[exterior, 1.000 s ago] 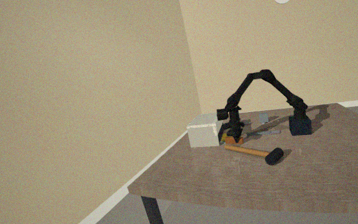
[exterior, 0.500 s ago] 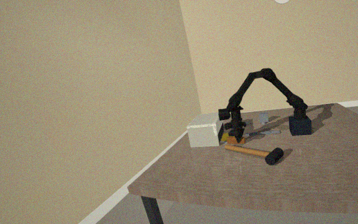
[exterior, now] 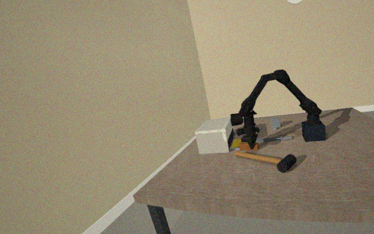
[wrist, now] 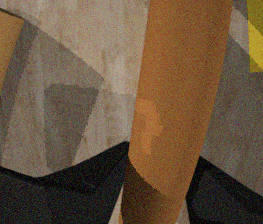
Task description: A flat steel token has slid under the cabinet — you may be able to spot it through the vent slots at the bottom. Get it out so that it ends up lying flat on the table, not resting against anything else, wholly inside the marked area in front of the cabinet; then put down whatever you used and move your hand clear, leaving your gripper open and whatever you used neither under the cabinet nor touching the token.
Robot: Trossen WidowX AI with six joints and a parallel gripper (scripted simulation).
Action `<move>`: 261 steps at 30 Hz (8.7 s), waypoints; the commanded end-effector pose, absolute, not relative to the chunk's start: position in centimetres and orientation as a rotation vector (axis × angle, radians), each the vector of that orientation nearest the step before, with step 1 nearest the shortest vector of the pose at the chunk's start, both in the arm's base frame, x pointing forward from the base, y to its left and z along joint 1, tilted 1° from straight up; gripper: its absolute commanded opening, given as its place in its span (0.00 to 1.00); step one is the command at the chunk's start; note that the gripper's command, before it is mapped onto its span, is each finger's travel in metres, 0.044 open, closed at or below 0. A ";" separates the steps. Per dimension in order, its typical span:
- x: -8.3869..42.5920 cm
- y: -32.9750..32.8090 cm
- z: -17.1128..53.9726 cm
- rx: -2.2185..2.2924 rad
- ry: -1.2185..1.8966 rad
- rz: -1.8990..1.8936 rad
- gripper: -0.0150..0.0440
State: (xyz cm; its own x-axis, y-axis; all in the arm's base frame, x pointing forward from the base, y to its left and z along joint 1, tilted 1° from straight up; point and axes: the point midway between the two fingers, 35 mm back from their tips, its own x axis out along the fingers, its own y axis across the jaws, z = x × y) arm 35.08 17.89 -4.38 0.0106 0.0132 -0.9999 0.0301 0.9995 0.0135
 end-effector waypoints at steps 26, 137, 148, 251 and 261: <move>31.7 18.1 -4.5 0.034 1.567 -0.016 0.25; 19.9 17.7 -4.4 -0.020 1.573 0.040 0.25; 19.7 16.3 -4.3 -0.036 1.575 0.053 0.25; 25.5 16.6 -4.5 -0.046 1.570 0.063 0.25; 26.7 16.6 -4.4 -0.046 1.570 0.063 0.25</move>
State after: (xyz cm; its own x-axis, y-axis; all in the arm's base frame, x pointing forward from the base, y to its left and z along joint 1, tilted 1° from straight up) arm 26.16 16.60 -4.41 -0.0007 0.0089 -1.0000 -0.0681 0.9976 0.0090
